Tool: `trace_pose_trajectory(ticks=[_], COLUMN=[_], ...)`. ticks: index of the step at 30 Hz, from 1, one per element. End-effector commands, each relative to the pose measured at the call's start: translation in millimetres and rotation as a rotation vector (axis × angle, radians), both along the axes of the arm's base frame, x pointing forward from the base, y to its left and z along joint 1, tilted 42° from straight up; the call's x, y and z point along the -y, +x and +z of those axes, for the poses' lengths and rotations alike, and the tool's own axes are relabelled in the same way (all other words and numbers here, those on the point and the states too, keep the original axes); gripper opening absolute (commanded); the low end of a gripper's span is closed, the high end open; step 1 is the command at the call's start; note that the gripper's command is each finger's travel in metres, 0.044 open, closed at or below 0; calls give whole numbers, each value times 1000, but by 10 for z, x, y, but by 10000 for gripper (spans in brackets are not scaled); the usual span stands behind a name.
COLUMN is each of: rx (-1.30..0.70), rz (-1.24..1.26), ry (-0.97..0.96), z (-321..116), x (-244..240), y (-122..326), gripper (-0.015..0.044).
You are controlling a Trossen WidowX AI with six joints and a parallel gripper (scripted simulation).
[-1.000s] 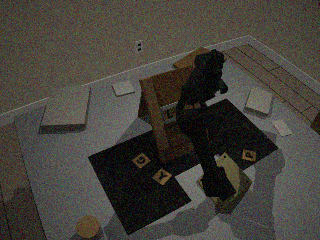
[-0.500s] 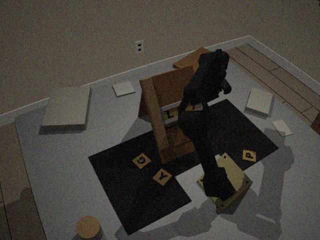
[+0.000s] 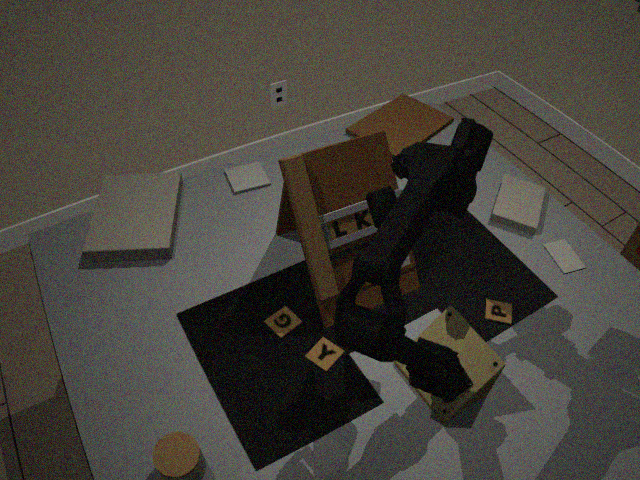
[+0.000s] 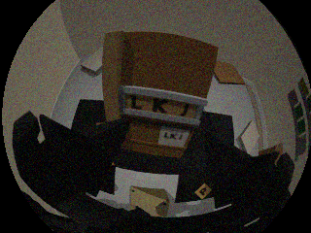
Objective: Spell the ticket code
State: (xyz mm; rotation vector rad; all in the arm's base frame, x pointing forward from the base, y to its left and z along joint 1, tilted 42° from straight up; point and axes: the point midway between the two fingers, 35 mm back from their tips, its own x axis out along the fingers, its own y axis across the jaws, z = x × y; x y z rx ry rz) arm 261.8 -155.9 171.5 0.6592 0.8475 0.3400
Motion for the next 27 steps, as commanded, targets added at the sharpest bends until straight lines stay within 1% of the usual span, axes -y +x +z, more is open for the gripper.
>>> trace_pose_trajectory(ticks=[1, 3, 27], rx=[119, 144, 144], rz=[-94, -111, -111], ry=[7, 4, 4], z=[222, 264, 264], x=[-107, -128, -128], y=[-238, -282, -282], gripper=[440, 440, 440])
